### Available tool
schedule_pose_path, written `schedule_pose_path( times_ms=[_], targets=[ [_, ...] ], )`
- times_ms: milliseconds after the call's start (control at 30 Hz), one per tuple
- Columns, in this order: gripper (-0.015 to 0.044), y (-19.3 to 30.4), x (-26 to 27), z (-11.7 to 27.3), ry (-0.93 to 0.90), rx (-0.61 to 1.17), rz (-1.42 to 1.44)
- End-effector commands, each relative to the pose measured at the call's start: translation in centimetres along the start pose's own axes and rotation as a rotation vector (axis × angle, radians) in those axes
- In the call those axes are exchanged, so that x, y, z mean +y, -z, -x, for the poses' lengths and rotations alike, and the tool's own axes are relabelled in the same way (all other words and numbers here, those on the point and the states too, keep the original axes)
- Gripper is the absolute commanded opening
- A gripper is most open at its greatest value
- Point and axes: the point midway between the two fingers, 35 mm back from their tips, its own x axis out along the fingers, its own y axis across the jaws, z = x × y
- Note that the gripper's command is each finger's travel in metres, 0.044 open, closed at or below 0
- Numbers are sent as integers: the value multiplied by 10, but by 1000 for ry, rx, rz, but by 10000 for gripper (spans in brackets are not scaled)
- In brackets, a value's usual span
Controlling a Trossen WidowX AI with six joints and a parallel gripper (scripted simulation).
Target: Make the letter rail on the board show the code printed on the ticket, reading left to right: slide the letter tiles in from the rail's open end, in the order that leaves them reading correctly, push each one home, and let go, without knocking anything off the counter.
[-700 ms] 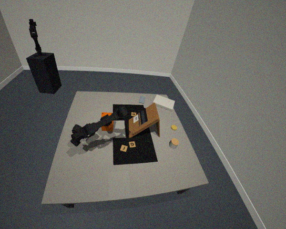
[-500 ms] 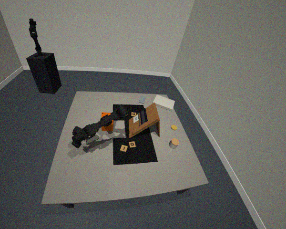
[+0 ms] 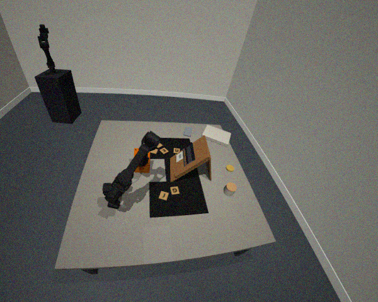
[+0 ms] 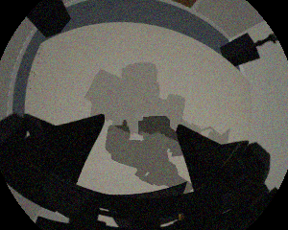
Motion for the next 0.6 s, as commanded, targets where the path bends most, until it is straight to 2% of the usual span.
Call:
schedule_pose_path(
  times_ms=[0,567],
  targets=[
    [440,22,15,-1,-41,49,88],
    [440,167,55,24,-265,342,504]
  ],
)
